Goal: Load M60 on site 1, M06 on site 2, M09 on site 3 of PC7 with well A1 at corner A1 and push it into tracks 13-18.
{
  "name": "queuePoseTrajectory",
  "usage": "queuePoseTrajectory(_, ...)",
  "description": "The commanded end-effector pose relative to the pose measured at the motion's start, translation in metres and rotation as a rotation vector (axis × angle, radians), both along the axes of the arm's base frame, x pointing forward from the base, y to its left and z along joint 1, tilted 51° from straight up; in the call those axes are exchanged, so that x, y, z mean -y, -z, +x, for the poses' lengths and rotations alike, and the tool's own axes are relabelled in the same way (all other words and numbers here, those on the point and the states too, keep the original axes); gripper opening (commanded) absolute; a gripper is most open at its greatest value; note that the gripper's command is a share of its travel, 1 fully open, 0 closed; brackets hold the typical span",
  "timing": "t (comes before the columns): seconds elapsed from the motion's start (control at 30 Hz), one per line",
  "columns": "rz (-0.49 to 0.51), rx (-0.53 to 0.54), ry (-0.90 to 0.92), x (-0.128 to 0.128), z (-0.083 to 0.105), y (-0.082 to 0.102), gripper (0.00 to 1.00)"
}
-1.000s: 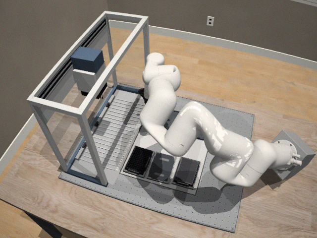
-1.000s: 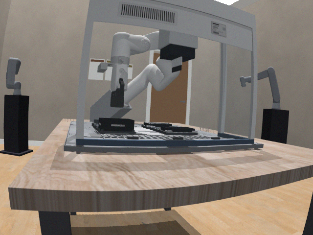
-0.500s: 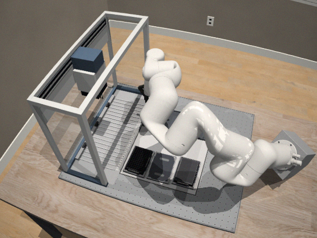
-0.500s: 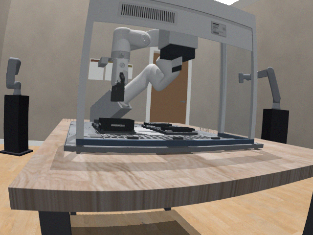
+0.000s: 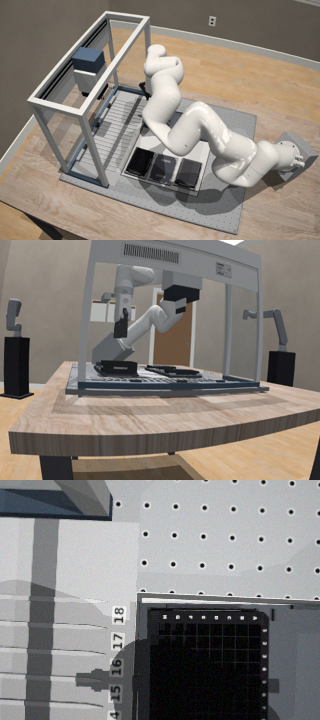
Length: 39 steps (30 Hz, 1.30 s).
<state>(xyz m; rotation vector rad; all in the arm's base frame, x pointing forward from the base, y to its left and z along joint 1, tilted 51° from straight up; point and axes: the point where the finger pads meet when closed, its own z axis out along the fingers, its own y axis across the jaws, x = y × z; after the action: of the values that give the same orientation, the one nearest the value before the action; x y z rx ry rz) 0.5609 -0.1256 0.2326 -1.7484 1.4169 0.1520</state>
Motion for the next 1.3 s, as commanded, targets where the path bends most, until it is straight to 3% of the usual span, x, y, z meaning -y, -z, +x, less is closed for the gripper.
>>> queuePoseTrajectory(0.0,-0.002,0.003,0.002,0.008,-0.004,-0.007,1.00)
queuePoseTrajectory(0.8,-0.002,0.003,0.002,0.015,-0.008,-0.014,1.00)
queuePoseTrajectory(1.27,0.019,-0.032,0.034,-0.042,-0.029,-0.050,1.00)
